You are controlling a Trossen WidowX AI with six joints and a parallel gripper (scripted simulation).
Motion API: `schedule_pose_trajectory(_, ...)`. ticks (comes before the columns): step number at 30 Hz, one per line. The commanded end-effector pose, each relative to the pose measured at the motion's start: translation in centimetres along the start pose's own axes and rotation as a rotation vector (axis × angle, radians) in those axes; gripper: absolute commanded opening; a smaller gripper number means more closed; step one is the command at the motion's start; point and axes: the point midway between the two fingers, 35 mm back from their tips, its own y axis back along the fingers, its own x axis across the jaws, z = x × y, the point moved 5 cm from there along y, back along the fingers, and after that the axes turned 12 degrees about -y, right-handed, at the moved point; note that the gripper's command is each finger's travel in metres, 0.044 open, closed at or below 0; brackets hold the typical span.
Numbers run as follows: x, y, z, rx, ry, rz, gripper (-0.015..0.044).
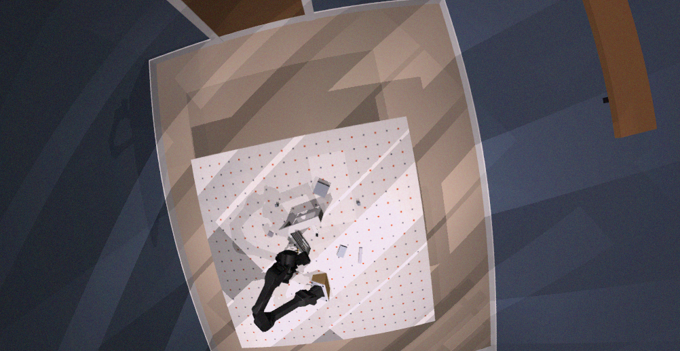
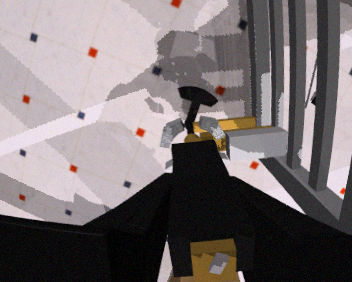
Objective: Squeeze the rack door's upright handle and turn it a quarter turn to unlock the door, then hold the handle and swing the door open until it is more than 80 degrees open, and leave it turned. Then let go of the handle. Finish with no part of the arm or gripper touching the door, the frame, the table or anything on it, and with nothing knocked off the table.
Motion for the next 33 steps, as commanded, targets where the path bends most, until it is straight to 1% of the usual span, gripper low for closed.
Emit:
schedule_pose_trajectory(1,0.9,0.0,0.1,-0.005,-0.068,0.003,0.0015)
schedule_pose_trajectory(13,3.0,0.1,0.3,-0.005,-0.221,0.005,0.0015)
schedule_pose_trajectory(27,3.1,0.1,0.4,-0.005,-0.228,0.005,0.0015)
schedule_pose_trajectory(33,3.1,0.1,0.4,-0.005,-0.228,0.005,0.0172)
